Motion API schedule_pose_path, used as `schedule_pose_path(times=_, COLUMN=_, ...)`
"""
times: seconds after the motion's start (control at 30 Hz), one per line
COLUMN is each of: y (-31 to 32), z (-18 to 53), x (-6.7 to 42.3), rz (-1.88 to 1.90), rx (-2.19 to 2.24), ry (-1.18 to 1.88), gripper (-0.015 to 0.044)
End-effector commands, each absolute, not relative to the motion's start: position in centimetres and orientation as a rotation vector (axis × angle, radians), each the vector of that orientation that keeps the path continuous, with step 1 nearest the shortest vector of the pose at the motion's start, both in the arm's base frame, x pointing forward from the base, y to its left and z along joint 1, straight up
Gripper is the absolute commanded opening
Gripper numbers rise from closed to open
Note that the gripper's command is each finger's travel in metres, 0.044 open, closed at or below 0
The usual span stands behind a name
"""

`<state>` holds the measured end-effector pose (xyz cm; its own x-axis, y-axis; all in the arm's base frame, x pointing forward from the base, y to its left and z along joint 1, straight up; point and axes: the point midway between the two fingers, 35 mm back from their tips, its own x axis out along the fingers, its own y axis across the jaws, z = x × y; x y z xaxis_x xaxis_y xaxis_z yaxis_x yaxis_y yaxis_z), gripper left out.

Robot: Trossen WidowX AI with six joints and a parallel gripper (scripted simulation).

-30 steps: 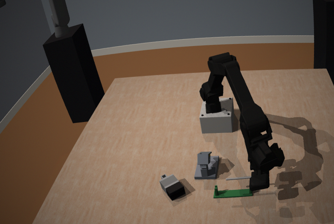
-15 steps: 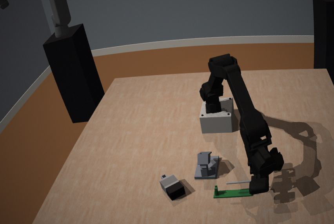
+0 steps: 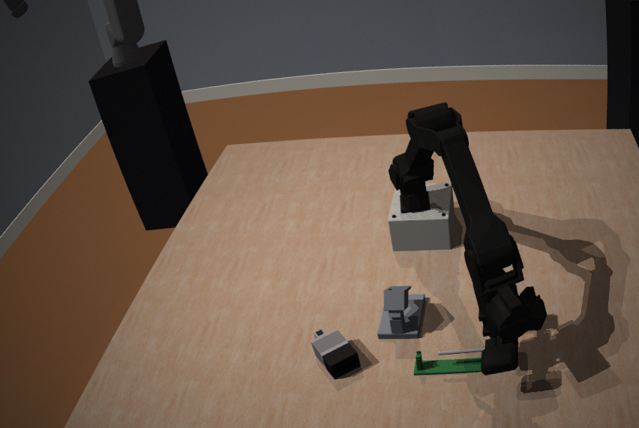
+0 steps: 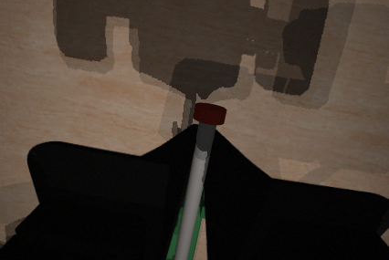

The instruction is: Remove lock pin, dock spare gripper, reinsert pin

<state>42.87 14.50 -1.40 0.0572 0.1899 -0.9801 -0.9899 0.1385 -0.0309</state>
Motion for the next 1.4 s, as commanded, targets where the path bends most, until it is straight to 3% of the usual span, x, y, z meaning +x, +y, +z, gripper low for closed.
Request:
schedule_pose_path(times=0.0, y=14.5, z=-1.8, x=42.8, rz=1.168, rx=-0.991, ry=1.097, gripper=0.0000)
schedule_pose_path(times=0.77, y=14.5, z=-1.8, x=42.8, rz=1.168, rx=-0.991, ry=1.097, gripper=0.0000)
schedule_pose_path(times=1.03, y=14.5, z=-1.7, x=42.8, rz=1.166, rx=-0.989, ry=1.098, gripper=0.0200)
schedule_pose_path(times=1.37, y=14.4, z=-0.3, x=42.6, rz=1.168, rx=-0.987, ry=1.103, gripper=0.0200)
